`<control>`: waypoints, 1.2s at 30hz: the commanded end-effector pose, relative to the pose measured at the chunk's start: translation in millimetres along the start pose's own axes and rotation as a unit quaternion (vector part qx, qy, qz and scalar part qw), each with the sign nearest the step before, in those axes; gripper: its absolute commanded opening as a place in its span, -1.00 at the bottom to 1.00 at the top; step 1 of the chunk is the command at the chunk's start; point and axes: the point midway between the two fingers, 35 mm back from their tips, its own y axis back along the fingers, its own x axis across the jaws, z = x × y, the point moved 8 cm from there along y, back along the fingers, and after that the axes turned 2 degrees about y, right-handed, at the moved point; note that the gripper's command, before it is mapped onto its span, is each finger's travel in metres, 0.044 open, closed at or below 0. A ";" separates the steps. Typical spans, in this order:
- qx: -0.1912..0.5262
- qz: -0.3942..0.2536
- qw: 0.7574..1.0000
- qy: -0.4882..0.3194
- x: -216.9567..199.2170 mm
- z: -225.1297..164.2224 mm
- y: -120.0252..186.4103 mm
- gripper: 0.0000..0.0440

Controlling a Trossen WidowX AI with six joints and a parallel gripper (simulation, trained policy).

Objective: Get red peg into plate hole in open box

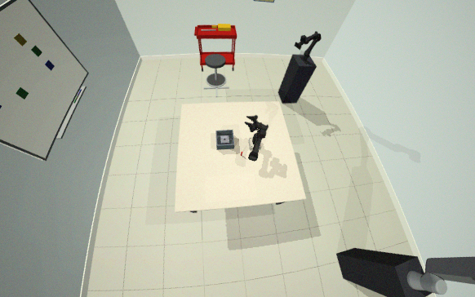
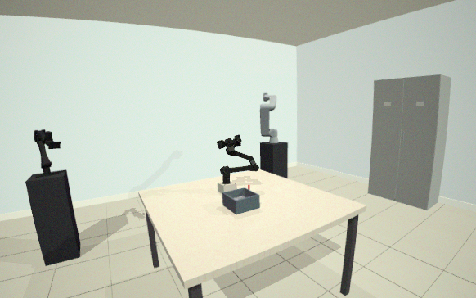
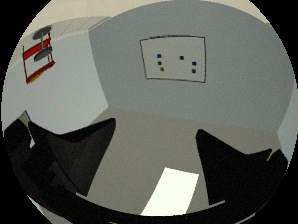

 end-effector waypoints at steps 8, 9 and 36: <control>0.044 -0.033 0.996 -0.063 -4.1 -25.4 -1.2 1.00; 0.050 -0.040 0.995 -0.078 -4.4 -28.8 -1.3 1.00; 0.105 -0.098 0.854 -0.501 36.9 -67.4 -21.8 1.00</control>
